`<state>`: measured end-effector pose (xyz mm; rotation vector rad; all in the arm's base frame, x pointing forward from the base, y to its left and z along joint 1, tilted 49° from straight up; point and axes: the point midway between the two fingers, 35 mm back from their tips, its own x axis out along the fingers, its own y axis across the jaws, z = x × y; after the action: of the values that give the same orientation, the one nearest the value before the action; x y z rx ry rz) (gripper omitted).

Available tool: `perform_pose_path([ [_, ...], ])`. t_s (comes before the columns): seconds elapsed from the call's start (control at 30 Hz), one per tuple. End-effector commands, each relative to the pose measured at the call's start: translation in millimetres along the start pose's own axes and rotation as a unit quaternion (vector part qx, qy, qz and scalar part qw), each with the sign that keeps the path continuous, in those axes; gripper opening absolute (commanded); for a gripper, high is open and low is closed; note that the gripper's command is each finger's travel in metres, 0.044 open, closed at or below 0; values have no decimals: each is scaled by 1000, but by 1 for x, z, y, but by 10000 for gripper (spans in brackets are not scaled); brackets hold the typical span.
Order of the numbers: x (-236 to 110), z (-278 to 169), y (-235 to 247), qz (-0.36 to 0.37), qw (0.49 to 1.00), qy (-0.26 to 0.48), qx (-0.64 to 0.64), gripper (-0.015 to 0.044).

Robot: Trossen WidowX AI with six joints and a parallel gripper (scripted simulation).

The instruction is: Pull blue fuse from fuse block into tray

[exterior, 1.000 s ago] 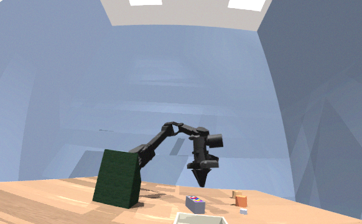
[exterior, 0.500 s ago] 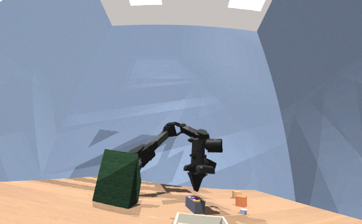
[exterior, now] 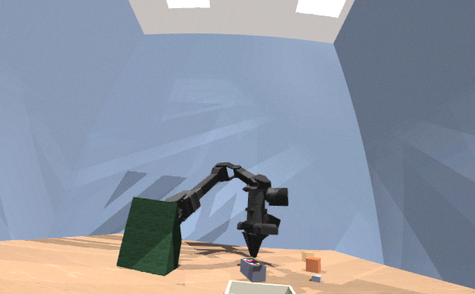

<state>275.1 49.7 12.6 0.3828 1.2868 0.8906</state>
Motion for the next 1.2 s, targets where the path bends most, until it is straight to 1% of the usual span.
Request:
perform_pose_path([
  [0.0, 4, -1, 1, 2, 1000, 0, 3, 60],
  [0.93, 21, -1, 2, 3, 1000, 0, 3, 60],
  [1.17, 19, -1, 2, 1, 1000, 1, 0, 13],
])
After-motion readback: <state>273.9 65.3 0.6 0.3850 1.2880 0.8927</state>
